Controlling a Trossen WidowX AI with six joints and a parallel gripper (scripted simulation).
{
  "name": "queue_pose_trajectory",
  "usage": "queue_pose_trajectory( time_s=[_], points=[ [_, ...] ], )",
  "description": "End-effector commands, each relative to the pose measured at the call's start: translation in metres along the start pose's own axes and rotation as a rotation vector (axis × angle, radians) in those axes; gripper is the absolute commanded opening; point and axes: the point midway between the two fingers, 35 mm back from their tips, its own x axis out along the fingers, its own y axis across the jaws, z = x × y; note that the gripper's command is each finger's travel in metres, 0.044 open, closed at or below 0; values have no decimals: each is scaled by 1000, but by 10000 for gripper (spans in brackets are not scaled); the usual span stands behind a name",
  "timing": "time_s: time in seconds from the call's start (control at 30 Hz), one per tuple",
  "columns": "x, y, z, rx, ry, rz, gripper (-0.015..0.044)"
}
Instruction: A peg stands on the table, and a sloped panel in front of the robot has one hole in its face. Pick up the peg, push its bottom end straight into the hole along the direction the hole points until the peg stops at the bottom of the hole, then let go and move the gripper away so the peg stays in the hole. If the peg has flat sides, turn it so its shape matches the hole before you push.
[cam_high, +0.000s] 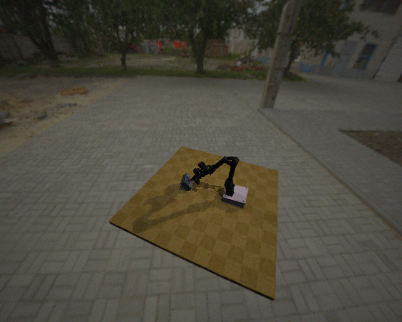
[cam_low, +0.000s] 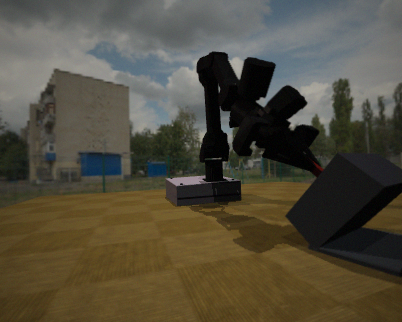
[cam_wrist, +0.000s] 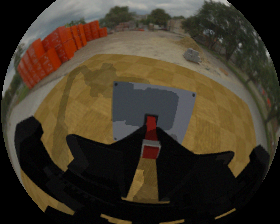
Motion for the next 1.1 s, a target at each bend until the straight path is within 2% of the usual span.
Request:
queue_pose_trajectory(
  time_s=[0.0, 1.07],
  points=[
    [3, -1, 0, 3, 0, -5, 0],
    [15, 0, 0, 0, 0, 0, 0]
  ],
)
